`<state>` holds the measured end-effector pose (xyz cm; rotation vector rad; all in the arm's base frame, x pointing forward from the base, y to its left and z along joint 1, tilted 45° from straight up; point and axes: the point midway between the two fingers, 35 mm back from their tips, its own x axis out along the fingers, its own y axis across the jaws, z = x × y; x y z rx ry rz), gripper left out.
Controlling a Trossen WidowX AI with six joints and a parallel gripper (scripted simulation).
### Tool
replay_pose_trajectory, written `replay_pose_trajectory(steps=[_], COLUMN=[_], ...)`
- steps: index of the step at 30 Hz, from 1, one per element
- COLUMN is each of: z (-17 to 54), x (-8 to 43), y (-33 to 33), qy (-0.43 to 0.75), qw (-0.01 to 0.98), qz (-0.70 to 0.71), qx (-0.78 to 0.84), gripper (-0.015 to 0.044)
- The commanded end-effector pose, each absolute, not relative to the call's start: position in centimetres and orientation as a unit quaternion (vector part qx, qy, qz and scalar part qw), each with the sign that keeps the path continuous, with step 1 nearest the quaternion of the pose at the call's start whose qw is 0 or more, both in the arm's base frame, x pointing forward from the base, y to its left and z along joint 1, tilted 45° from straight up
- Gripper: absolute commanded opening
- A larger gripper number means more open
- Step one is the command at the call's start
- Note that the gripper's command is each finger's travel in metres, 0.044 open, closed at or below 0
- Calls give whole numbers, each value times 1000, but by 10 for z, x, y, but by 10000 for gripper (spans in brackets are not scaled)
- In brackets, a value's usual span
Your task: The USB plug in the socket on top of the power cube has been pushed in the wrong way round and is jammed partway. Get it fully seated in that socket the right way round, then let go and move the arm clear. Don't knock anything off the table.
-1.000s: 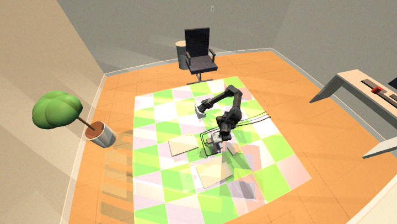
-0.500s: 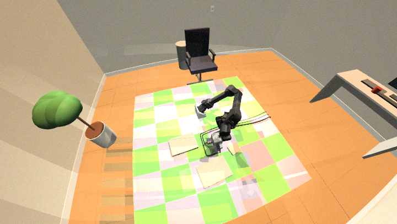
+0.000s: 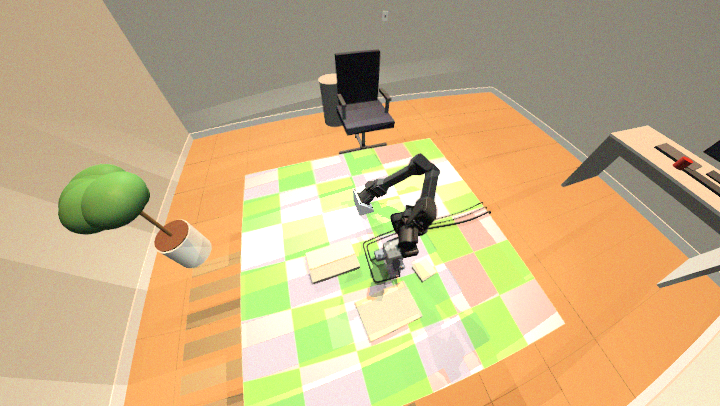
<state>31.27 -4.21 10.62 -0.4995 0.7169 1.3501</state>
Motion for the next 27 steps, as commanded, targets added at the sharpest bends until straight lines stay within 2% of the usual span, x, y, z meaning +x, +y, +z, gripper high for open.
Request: replay_pose_trajectory(steps=[1,8,24,27], z=[103,101,102,102], x=[312,312,313,313], y=[-38,-36,-37,-37], qy=[322,321,321,321], qw=[695,695,694,694], qz=[604,604,605,605], qx=[-220,-220,-224,-224], gripper=[440,440,20,0])
